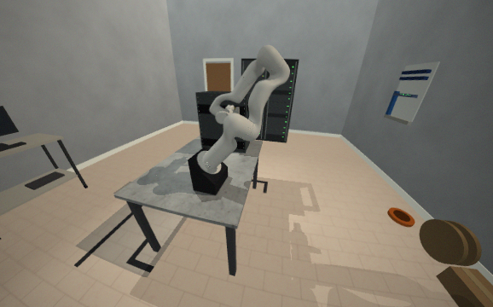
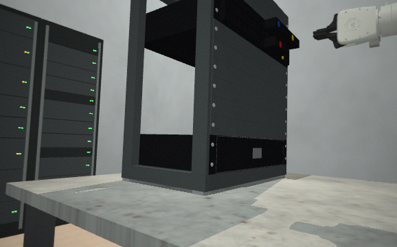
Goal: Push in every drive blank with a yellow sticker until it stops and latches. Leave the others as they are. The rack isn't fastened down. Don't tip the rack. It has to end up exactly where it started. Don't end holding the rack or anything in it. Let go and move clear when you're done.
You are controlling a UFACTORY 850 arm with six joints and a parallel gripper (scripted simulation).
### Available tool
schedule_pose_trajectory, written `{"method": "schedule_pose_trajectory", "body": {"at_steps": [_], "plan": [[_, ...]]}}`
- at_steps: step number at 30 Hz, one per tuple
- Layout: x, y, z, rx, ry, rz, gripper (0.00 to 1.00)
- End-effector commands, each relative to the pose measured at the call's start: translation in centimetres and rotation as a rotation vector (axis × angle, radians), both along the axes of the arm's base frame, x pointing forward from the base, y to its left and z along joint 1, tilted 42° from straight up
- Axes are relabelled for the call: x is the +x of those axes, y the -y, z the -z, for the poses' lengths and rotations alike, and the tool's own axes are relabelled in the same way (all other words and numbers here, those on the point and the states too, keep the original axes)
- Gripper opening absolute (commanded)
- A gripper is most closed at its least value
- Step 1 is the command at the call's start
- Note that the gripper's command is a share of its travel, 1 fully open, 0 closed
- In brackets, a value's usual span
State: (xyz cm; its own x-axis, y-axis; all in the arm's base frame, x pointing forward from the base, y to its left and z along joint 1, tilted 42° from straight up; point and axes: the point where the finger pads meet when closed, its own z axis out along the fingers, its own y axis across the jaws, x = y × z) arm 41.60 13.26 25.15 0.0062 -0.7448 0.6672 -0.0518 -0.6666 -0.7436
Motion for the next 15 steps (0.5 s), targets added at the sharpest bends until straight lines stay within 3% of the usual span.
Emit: {"method": "schedule_pose_trajectory", "body": {"at_steps": [1, 9, 15], "plan": [[0.7, -0.1, -0.1, 0.000, 0.001, 0.001, 0.00], [4.8, 0.0, 0.1, 0.000, 0.001, 0.001, 0.00], [5.3, 0.1, 0.1, 0.000, 0.001, 0.001, 0.00]]}}
